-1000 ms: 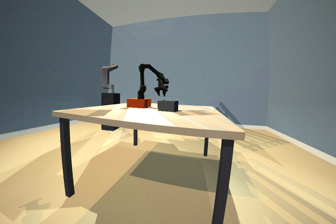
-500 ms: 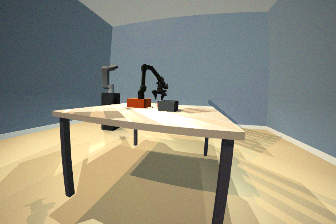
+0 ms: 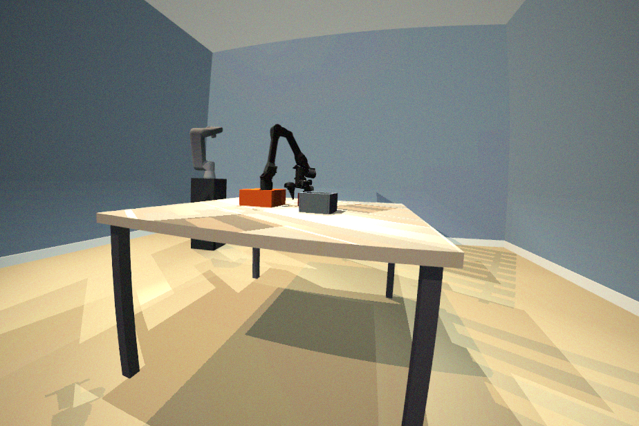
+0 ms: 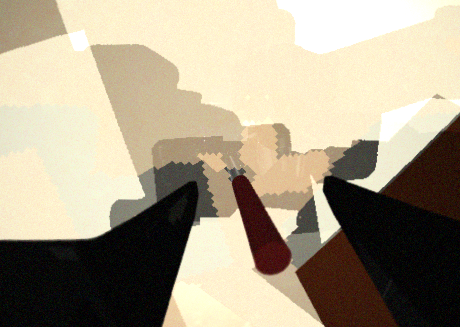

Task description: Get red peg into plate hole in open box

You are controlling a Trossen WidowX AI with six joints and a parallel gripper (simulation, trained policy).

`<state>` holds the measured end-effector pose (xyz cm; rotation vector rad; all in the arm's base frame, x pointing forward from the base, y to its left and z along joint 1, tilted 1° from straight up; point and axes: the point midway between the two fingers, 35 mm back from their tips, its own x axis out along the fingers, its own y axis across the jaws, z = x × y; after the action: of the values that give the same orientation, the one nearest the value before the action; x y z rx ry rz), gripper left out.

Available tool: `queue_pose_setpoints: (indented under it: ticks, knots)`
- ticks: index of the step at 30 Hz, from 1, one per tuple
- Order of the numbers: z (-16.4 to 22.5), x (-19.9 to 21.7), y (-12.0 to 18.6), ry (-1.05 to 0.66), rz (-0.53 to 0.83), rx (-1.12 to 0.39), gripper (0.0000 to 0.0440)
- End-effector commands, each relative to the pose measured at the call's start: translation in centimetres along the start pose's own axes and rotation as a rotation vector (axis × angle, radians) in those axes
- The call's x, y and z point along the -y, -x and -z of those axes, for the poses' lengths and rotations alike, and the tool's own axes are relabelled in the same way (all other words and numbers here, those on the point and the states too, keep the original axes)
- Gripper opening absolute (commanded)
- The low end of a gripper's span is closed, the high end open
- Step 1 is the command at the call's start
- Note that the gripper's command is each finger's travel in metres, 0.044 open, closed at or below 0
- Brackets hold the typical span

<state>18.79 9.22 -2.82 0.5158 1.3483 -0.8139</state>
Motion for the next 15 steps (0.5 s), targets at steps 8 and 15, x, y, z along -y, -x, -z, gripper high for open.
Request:
queue_pose_setpoints:
  ticks: [8, 15]
  knots:
    - [1.11, 0.43, -1.38, -0.044, 0.02, -0.067, 0.0119]
    - [0.74, 0.24, -0.96, -0.034, 0.024, -0.103, 0.0]
